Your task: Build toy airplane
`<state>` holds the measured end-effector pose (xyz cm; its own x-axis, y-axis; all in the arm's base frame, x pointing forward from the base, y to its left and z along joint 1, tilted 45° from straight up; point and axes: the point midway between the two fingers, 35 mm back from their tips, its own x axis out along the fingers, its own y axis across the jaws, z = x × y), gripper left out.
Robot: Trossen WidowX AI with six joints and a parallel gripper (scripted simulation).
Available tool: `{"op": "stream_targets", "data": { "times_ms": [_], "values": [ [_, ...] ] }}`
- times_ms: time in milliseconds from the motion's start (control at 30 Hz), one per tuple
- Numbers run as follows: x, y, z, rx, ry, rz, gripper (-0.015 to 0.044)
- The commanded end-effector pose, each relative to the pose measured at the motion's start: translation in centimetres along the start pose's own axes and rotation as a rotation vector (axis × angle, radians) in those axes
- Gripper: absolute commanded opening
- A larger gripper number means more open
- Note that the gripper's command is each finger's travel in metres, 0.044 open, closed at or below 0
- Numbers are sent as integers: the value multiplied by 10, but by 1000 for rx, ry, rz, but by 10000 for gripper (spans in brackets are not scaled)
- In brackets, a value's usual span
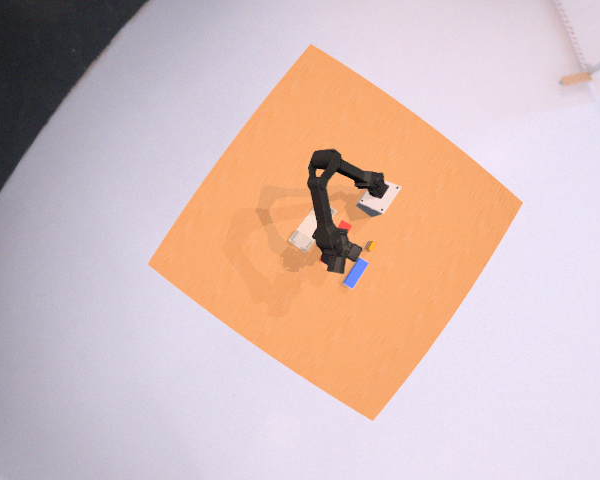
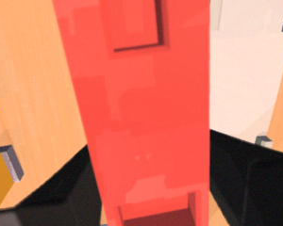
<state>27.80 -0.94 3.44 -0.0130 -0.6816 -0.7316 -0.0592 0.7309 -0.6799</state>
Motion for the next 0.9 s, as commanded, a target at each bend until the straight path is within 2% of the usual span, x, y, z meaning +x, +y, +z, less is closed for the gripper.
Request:
{"op": "stream_targets", "data": {
  "times_ms": [0,867],
  "values": [
    [4,-11,0,8,-4,-1,0],
    [35,-86,-18,88,-4,-23,0]
  ]
}}
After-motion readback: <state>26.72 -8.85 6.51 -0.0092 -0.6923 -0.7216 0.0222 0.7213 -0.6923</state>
